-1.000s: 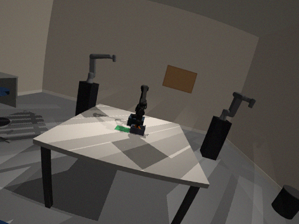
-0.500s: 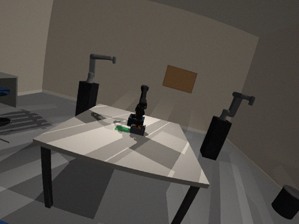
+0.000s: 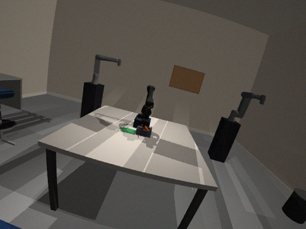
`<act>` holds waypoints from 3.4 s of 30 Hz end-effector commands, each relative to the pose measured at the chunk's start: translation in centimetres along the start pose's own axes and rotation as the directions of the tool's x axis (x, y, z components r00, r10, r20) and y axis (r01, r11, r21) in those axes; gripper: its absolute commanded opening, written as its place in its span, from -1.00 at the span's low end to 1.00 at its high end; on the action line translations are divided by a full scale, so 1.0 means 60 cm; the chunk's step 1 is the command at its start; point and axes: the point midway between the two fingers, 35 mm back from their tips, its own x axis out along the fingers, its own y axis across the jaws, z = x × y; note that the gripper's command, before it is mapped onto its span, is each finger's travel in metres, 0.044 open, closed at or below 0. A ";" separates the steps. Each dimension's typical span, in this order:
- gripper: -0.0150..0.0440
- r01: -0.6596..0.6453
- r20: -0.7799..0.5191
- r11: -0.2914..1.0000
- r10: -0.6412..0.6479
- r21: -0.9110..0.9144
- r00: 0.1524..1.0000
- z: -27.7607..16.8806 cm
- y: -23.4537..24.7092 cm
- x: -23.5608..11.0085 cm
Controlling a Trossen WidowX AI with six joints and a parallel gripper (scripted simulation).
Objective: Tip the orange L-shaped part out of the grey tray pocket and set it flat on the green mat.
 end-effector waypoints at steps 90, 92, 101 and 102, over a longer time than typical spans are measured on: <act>-0.49 -0.009 0.011 1.000 0.009 0.004 1.000 0.278 -0.024 -0.108; -0.49 -0.009 0.011 1.000 0.009 0.004 1.000 0.278 -0.024 -0.107; -0.49 -0.009 0.011 1.000 0.009 0.004 1.000 0.278 -0.023 -0.086; -0.49 -0.009 0.011 1.000 0.009 0.004 1.000 0.279 -0.023 -0.084</act>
